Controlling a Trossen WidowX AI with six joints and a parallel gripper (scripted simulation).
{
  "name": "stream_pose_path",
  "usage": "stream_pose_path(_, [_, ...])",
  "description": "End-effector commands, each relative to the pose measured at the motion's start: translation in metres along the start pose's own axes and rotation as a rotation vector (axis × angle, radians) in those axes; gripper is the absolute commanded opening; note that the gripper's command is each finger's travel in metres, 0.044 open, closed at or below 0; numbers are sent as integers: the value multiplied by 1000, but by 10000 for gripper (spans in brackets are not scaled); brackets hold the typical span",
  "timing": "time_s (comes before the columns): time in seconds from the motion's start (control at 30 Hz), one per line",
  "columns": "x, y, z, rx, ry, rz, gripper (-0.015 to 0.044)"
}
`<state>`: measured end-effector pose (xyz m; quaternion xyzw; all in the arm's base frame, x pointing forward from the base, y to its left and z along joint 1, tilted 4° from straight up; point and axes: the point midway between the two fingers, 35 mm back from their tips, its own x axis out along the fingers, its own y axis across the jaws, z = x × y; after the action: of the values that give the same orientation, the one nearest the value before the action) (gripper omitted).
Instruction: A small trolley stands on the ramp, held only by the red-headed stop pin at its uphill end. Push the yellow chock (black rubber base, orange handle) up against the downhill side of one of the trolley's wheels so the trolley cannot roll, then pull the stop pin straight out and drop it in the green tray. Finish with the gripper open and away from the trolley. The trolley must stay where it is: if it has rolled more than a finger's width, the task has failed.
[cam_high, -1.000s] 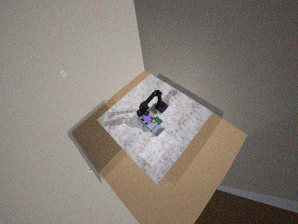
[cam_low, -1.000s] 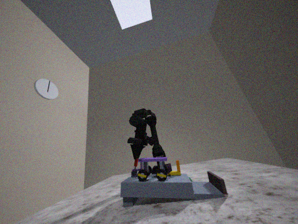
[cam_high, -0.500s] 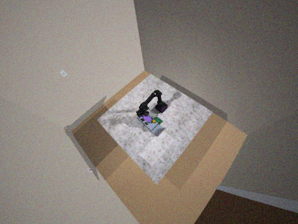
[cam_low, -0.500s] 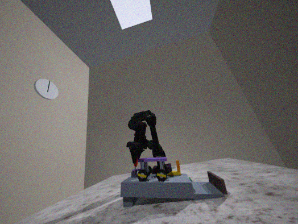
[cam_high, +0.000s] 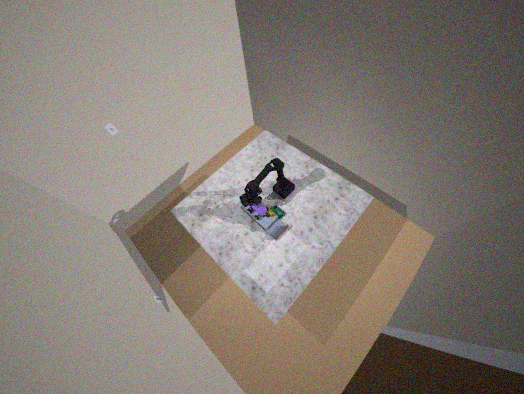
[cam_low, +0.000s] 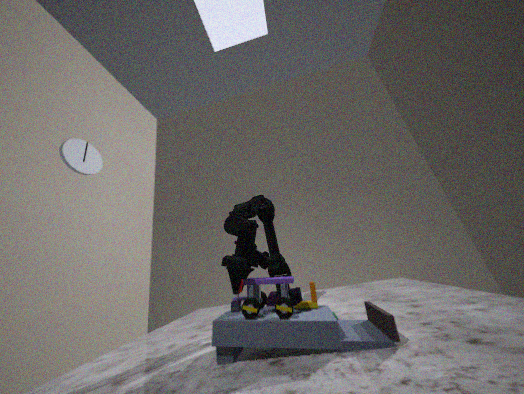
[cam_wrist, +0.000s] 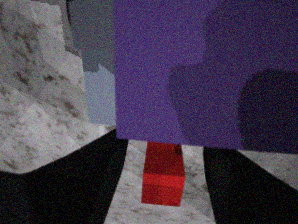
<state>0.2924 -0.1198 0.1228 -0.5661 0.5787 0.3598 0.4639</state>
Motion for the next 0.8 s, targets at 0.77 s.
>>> stream_pose_path(0.77, [-7,2,-2,-5,-4,6,0])
